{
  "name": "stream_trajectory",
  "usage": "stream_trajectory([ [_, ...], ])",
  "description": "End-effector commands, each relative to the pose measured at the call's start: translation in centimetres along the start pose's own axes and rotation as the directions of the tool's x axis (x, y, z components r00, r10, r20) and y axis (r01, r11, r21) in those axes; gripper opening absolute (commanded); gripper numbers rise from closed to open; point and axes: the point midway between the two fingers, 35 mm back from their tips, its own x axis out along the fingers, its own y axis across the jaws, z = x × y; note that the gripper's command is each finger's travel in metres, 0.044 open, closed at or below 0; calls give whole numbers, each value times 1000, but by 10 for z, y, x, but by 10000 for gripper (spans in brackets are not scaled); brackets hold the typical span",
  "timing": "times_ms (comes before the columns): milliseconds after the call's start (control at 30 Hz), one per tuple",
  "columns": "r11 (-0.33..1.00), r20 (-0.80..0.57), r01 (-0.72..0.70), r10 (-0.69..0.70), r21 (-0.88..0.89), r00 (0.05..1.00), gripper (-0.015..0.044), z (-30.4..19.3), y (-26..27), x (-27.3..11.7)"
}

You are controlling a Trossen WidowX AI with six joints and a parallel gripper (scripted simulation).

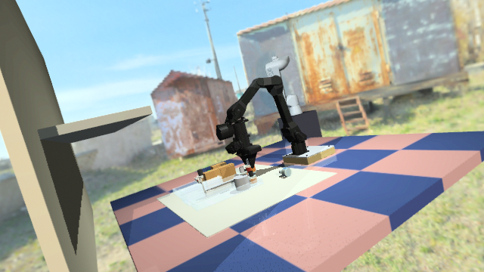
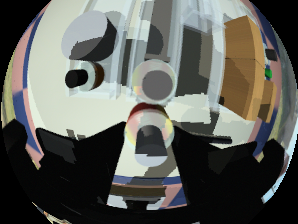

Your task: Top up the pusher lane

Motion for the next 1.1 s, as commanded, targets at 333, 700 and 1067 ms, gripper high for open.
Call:
stream_trajectory([
  [333, 1000, 19, 3, -3, 6, 1000, 0, 12, 0, -2],
  [700, 1000, 19, 3, -3, 6, 1000, 0, 17, 0, -2],
  [1067, 1000, 19, 3, -3, 6, 1000, 0, 23, 0, -3],
])
